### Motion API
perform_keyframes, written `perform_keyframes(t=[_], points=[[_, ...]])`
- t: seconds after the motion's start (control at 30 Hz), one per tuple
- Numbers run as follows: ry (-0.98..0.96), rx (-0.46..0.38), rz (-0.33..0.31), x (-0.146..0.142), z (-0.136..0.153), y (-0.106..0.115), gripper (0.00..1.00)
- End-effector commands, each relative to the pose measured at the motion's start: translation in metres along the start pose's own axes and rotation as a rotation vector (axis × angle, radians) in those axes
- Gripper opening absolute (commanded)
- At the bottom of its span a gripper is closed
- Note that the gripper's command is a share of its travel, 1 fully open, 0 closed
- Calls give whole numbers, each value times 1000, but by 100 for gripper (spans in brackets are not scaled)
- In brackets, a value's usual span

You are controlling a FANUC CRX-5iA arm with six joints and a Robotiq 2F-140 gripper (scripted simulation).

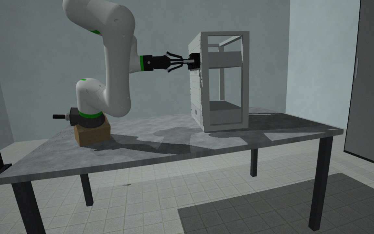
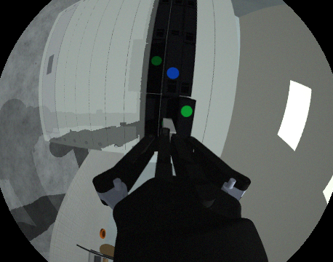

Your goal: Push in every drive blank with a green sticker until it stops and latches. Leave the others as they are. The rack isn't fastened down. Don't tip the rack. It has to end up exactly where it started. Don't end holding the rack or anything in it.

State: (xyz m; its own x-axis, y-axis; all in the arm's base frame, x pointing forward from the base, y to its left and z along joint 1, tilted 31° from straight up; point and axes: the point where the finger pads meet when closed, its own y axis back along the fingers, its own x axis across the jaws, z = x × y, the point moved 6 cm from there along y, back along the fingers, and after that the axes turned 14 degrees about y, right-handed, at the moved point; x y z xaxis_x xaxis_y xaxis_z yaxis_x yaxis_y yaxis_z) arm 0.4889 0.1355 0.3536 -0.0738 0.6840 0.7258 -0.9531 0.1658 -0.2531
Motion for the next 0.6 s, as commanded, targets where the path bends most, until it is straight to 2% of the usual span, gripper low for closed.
perform_keyframes(t=[0.0,0.57], points=[[0,0,0,0,0,0,0],[0,0,0,0,0,-3,0]])
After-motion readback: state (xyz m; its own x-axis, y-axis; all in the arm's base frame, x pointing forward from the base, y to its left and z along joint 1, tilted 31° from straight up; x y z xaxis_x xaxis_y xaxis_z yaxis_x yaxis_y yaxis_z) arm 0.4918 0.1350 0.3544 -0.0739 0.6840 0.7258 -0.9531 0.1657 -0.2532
